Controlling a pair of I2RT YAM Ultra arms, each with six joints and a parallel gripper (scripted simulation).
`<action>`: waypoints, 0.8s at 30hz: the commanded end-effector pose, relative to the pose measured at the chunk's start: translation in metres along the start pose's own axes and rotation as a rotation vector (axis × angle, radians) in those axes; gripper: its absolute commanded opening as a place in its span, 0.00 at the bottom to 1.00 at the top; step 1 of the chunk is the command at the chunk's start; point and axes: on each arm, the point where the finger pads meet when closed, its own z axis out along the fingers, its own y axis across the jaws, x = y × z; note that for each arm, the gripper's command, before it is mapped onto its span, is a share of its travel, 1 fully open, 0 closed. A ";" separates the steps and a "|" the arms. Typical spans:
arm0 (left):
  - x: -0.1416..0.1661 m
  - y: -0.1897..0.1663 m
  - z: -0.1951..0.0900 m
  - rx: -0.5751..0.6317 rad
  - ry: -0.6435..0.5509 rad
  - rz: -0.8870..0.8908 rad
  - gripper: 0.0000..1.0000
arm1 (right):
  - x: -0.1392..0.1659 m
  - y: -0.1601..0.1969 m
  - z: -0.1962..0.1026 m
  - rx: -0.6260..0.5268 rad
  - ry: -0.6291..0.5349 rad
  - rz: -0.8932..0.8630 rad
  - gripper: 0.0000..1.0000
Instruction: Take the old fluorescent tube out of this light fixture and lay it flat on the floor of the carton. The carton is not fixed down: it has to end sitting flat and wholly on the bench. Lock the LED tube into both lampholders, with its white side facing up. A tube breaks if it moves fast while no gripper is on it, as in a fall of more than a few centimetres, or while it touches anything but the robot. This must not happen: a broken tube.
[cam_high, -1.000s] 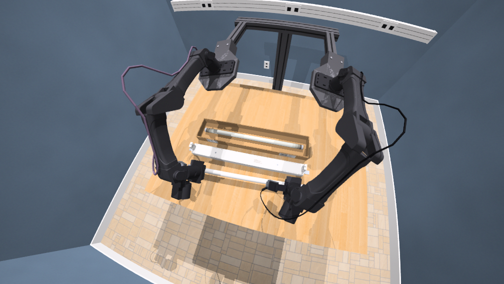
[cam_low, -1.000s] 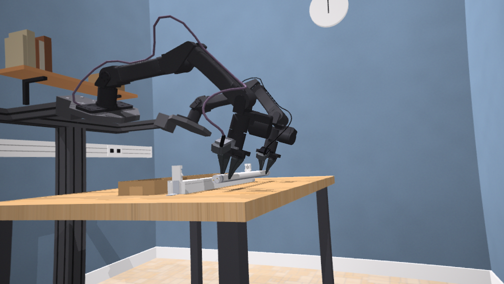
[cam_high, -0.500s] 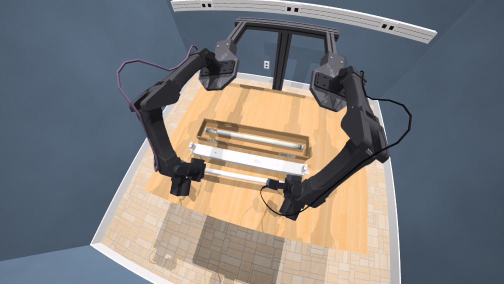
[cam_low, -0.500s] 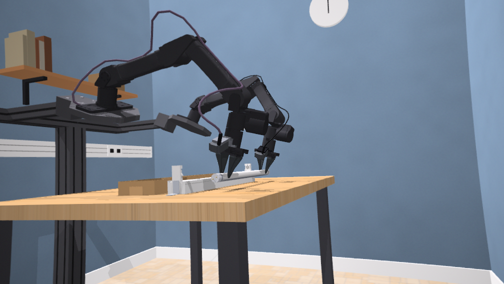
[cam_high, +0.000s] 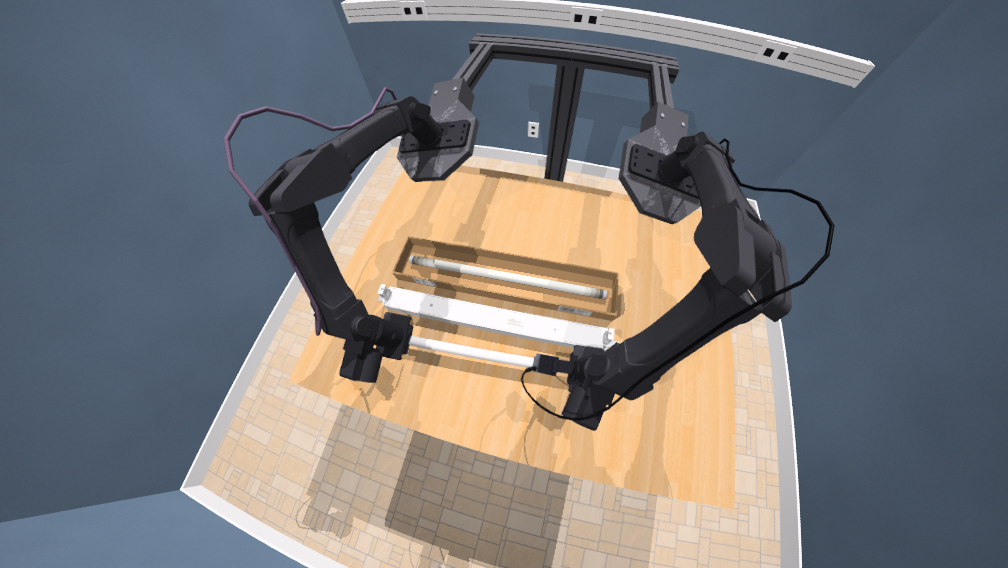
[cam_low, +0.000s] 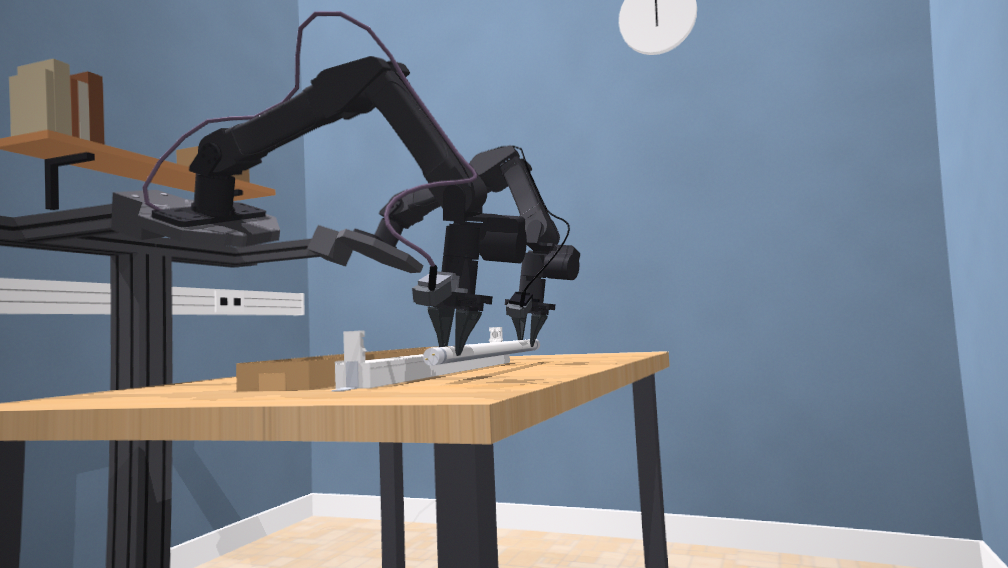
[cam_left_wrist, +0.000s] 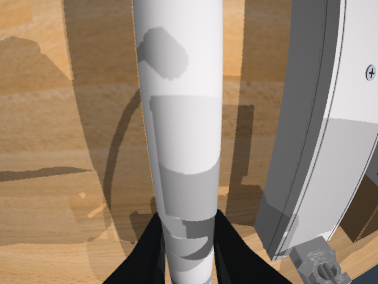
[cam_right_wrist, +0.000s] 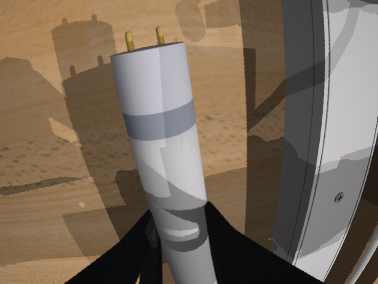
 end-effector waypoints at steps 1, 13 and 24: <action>-0.008 0.004 -0.009 -0.041 -0.004 0.032 0.11 | 0.000 0.010 -0.015 -0.054 -0.014 -0.014 0.11; -0.009 0.012 -0.010 -0.179 -0.007 0.022 0.11 | -0.010 0.018 -0.014 -0.190 -0.019 0.009 0.11; 0.001 0.003 -0.007 -0.150 0.006 0.018 0.11 | -0.004 0.015 -0.016 -0.191 -0.013 -0.001 0.11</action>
